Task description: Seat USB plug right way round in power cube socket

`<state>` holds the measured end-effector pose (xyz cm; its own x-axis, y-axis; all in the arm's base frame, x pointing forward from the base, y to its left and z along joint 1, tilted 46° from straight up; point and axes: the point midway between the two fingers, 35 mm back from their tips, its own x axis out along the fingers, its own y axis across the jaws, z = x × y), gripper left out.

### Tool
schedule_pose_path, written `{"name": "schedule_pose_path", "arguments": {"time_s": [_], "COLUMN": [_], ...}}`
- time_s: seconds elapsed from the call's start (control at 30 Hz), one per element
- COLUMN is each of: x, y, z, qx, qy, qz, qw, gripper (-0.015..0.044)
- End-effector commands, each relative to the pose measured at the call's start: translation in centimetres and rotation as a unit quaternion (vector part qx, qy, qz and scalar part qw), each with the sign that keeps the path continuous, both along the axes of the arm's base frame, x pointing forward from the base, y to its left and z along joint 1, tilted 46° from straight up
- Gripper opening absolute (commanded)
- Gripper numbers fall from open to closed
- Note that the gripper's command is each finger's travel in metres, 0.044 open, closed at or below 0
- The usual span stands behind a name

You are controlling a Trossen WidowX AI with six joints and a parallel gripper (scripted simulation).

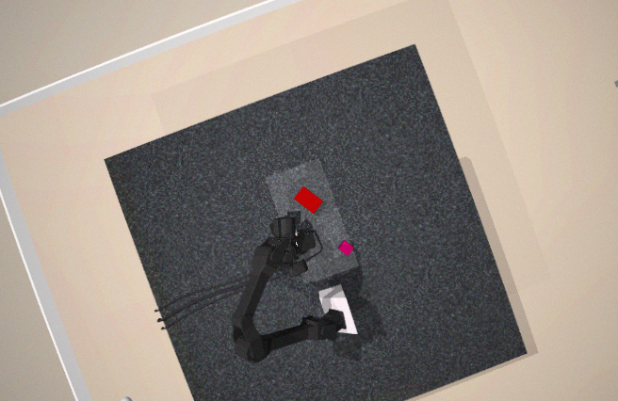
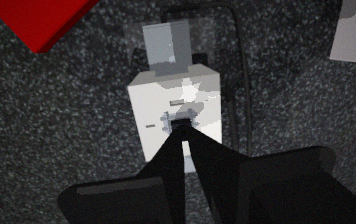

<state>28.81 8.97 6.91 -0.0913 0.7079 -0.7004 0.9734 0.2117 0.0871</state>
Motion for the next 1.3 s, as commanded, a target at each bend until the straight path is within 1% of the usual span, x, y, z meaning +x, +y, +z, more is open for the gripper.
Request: {"name": "schedule_pose_path", "arguments": {"time_s": [0.0,1.27], "x": [0.1,0.4], "y": [-0.2,-2.0], "z": [0.2,2.0], "qx": [-0.001,-0.001], "qy": [-0.003,-0.002], "qz": [0.000,0.000], "qw": [1.000,1.000], "gripper": [0.0000,0.0000]}}
